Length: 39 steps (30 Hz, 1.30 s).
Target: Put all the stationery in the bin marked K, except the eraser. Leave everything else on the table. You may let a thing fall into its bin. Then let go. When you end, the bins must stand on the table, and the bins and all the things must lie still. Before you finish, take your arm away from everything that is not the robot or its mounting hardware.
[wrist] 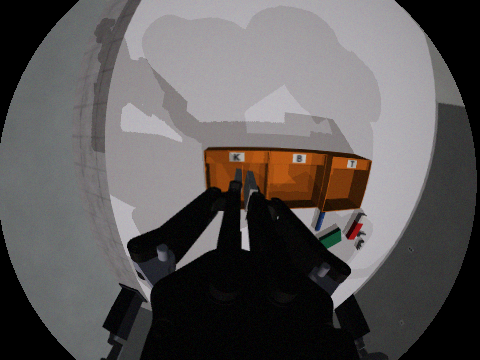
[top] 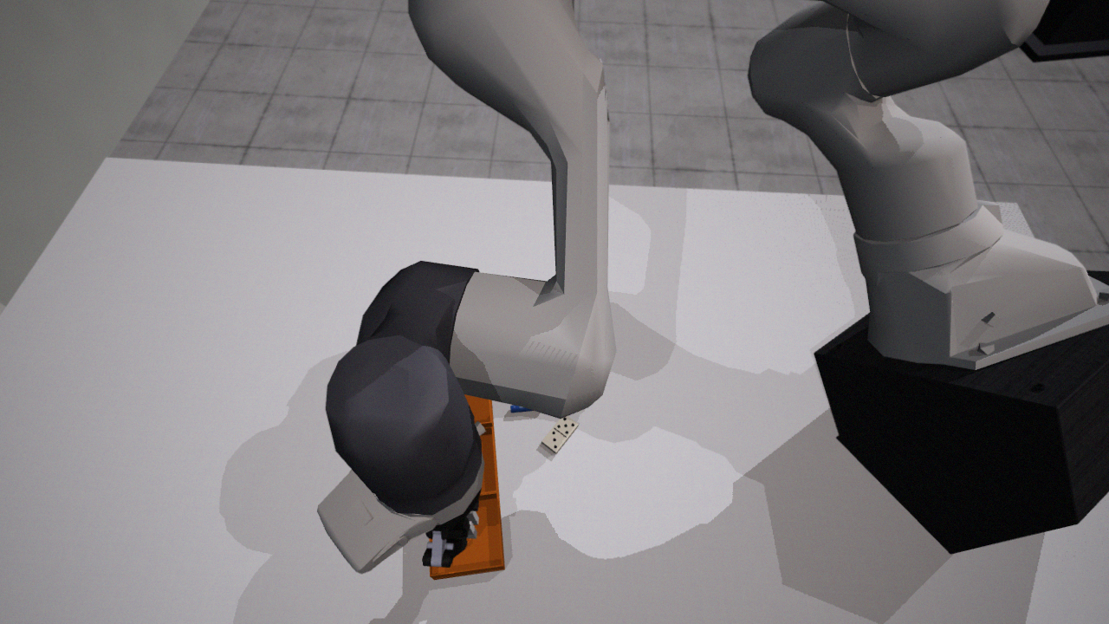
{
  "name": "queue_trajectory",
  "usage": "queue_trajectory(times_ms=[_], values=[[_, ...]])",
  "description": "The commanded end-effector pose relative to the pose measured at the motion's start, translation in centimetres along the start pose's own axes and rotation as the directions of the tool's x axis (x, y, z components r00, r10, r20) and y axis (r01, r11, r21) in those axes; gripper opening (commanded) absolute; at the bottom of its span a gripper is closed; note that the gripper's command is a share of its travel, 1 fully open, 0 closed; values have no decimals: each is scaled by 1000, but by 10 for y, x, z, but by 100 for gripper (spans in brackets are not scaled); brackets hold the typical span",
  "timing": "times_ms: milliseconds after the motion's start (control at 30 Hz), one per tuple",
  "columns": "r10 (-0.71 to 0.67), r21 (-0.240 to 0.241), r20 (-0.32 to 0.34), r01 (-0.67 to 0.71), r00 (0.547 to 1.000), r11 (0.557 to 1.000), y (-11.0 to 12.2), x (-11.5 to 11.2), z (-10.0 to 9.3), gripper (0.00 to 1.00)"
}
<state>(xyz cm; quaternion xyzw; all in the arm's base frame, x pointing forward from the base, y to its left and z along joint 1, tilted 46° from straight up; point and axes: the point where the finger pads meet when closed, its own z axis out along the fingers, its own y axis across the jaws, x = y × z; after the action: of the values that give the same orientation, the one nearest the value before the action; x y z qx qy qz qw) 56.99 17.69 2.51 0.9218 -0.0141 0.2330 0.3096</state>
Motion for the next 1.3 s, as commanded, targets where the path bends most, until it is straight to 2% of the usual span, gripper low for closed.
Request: queue_trajectory(times_ms=[0, 1000, 1267], values=[[6, 1, -3, -6, 1000, 1000, -1, 1, 0, 5], [6, 1, -3, -6, 1000, 1000, -1, 1, 0, 5], [6, 1, -3, -6, 1000, 1000, -1, 1, -10, 5]])
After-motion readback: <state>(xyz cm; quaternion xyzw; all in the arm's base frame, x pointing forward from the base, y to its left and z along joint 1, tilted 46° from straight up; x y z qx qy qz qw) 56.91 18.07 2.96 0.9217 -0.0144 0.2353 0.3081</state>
